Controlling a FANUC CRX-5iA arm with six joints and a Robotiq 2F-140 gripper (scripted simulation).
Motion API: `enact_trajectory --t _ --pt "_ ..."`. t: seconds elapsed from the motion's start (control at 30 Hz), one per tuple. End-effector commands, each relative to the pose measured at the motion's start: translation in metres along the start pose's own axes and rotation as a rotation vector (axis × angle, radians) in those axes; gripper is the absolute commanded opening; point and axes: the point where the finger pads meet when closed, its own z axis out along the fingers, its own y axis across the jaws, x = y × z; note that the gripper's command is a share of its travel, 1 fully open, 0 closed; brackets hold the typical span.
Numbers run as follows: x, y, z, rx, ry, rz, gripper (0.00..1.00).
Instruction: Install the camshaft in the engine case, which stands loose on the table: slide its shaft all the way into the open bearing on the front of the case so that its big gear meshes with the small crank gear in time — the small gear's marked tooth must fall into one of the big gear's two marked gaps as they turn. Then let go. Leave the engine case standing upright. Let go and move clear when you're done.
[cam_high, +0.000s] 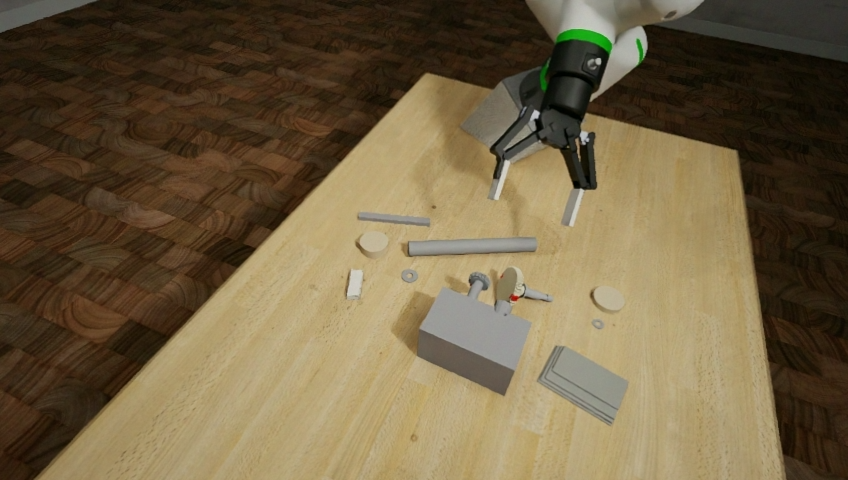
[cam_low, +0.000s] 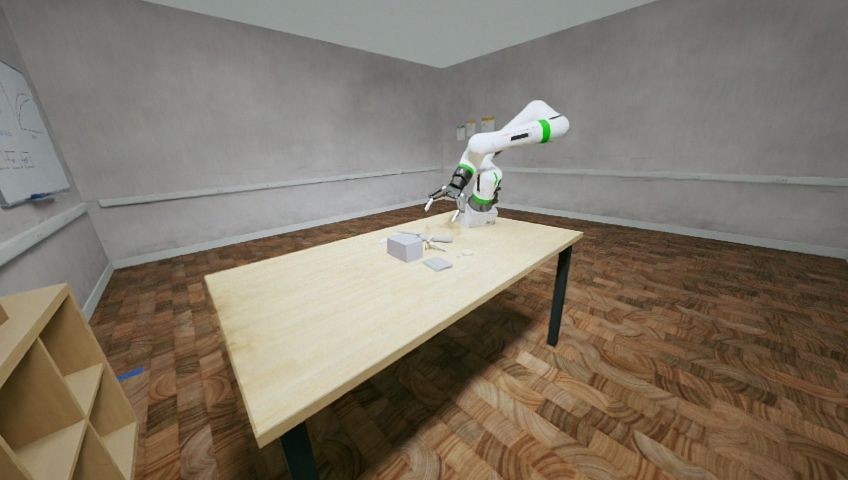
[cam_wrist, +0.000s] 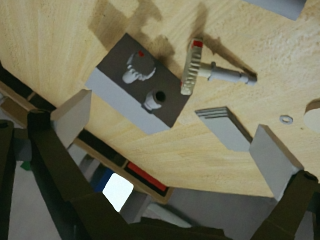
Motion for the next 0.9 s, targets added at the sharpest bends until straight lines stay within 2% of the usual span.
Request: enact_trajectory --t 0.0,0.33,0.37,0.87 --pt "0.0269 0.0187 0.0317 0.005 0.004 -0.001 1.00" --pt "0.0273 0.0191 0.0336 0.006 0.001 -0.001 1.00" --pt "0.0273 0.0191 0.0336 0.006 0.001 -0.001 0.29" --pt "0.0273 0.0191 0.0336 0.006 0.001 -0.001 0.29"
